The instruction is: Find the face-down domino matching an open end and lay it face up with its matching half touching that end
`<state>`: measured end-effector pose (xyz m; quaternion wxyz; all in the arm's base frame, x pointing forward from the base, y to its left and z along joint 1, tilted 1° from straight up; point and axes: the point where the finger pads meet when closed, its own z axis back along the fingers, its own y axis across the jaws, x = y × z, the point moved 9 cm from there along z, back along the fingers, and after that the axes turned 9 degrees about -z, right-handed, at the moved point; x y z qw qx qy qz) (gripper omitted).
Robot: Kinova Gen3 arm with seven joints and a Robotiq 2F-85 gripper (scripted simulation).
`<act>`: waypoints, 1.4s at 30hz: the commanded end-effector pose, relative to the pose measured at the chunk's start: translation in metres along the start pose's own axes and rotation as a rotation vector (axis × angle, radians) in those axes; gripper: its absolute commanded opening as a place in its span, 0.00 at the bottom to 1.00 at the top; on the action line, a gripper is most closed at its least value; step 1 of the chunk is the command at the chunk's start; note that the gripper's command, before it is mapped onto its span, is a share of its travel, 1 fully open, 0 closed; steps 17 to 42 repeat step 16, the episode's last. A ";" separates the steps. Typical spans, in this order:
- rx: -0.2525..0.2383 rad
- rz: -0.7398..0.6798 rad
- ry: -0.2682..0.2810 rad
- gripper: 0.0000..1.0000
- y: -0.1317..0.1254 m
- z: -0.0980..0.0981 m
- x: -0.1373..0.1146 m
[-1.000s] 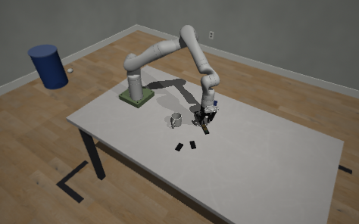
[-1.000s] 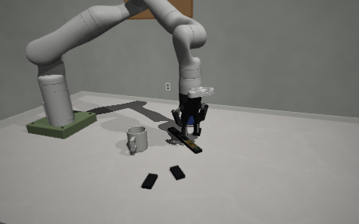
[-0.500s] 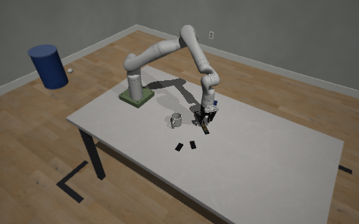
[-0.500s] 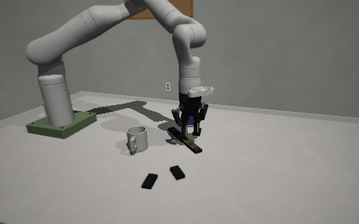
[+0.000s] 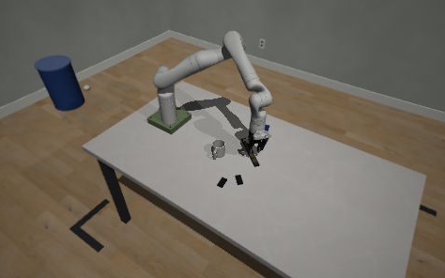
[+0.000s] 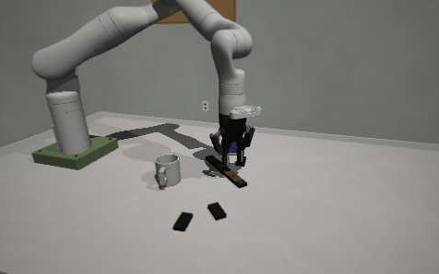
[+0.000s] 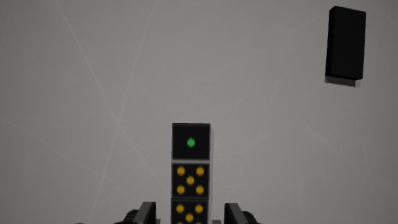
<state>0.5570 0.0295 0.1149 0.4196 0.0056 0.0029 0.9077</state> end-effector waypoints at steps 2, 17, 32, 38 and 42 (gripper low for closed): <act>-0.002 0.000 0.001 0.49 0.000 0.001 0.000; -0.002 0.000 0.001 0.49 0.000 0.001 0.000; -0.002 0.000 0.001 0.49 0.000 0.001 0.000; -0.002 0.000 0.001 0.49 0.000 0.001 0.000; -0.002 0.000 0.001 0.49 0.000 0.001 0.000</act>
